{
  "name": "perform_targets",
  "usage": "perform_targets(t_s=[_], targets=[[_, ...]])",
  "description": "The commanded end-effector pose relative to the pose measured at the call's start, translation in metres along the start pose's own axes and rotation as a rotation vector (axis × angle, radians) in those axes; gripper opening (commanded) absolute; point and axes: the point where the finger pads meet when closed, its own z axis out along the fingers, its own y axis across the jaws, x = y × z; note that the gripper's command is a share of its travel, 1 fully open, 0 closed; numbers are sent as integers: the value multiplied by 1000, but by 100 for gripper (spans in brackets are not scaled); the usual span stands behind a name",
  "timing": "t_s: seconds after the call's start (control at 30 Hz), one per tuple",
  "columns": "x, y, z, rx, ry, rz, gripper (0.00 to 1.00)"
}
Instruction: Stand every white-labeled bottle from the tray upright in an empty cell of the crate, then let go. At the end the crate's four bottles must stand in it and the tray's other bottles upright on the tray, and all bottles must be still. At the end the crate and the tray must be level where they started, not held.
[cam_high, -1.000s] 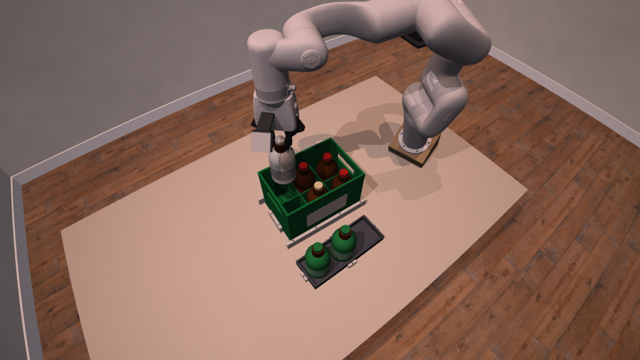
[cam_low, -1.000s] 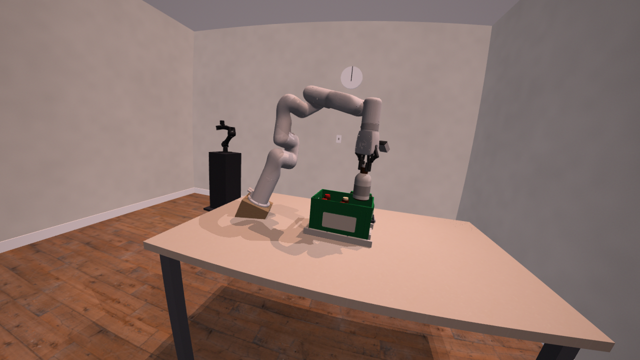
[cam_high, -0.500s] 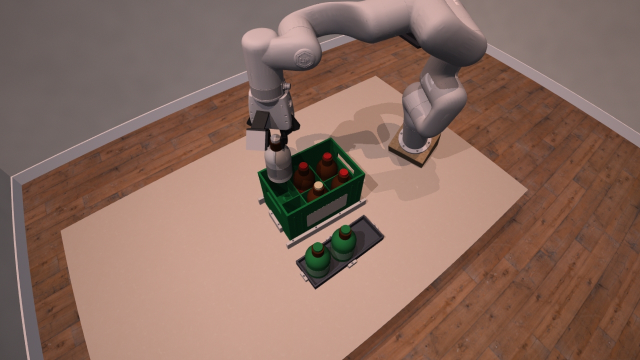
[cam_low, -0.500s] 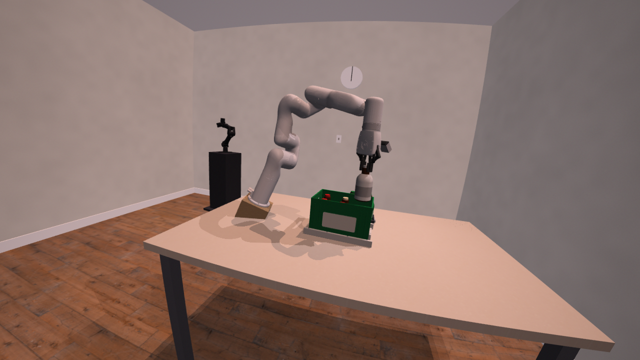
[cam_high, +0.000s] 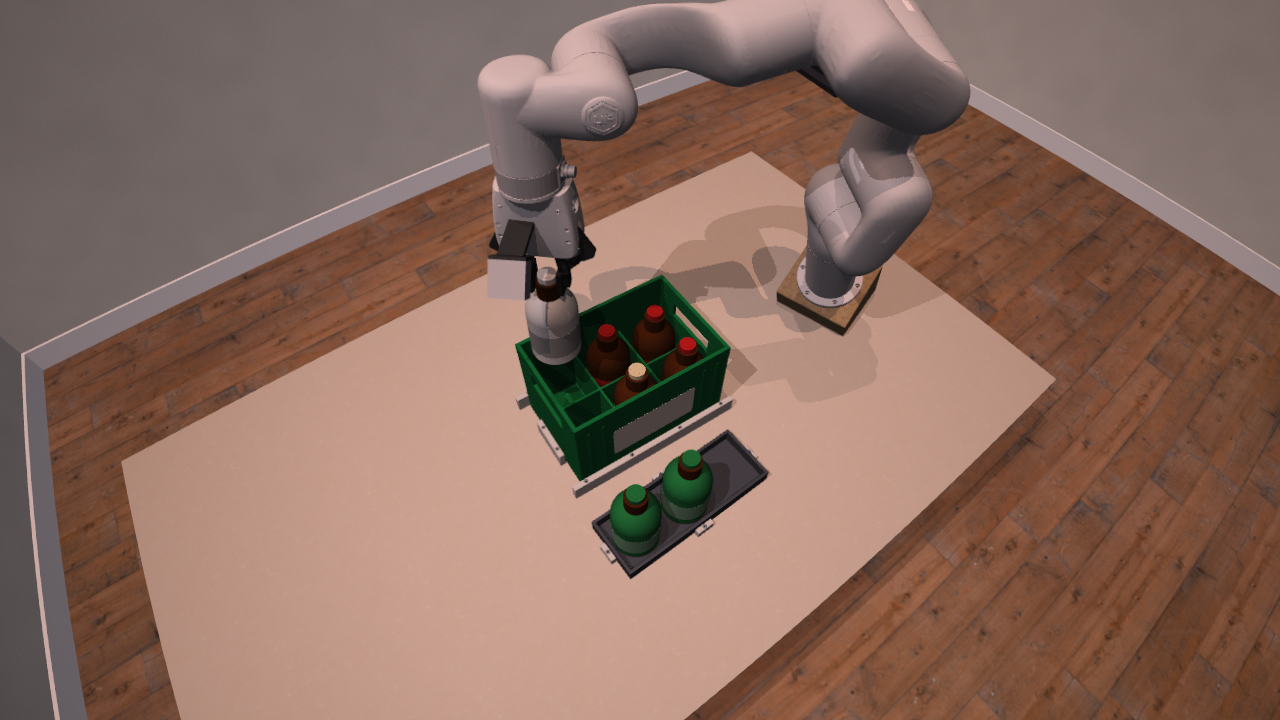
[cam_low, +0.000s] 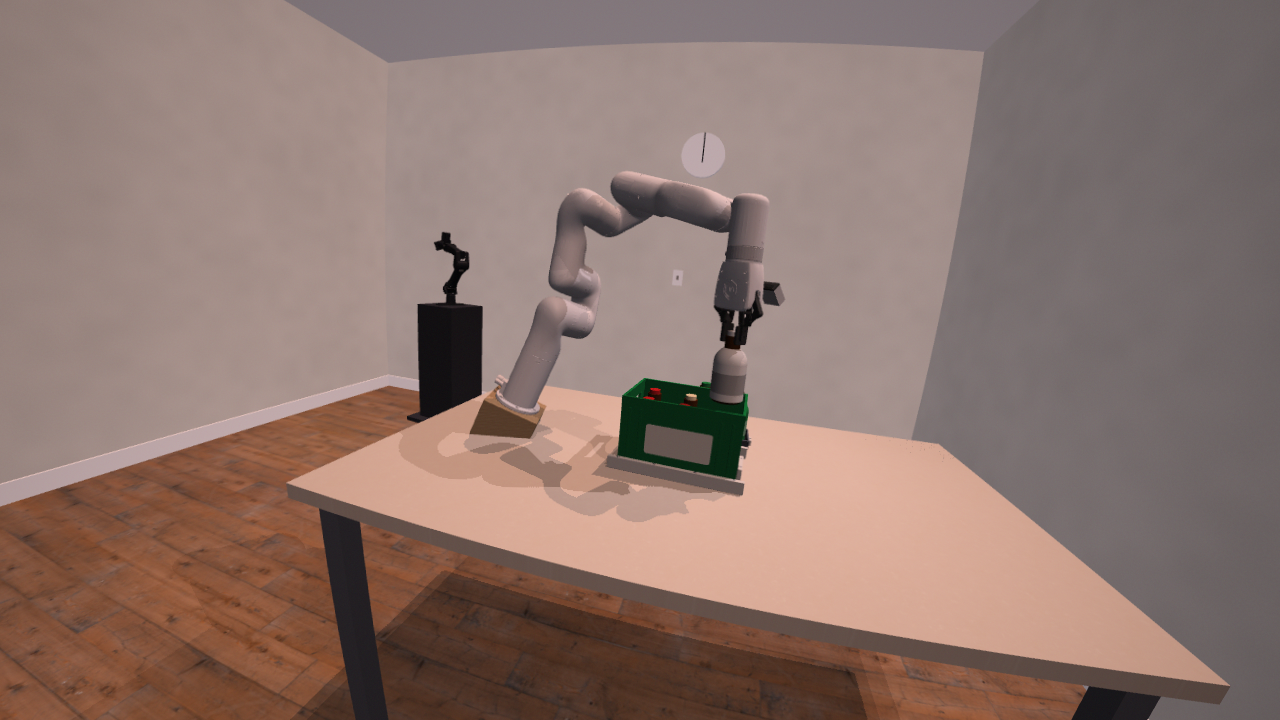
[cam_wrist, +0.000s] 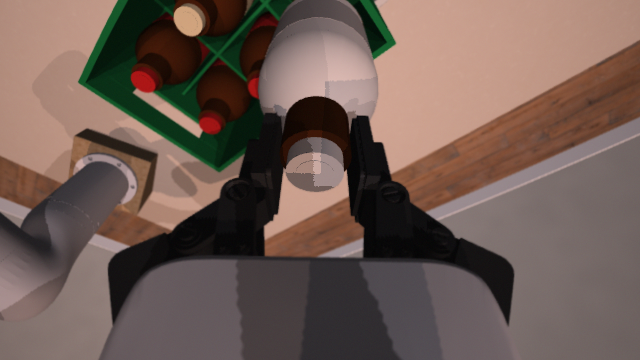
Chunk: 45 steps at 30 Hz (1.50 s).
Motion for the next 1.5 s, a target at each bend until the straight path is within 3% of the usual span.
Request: perform_targets(t_s=[0.0,1.47], targets=[[0,1,-2,-5,2,-1,0],[0,2,4,-5,2,-1,0]])
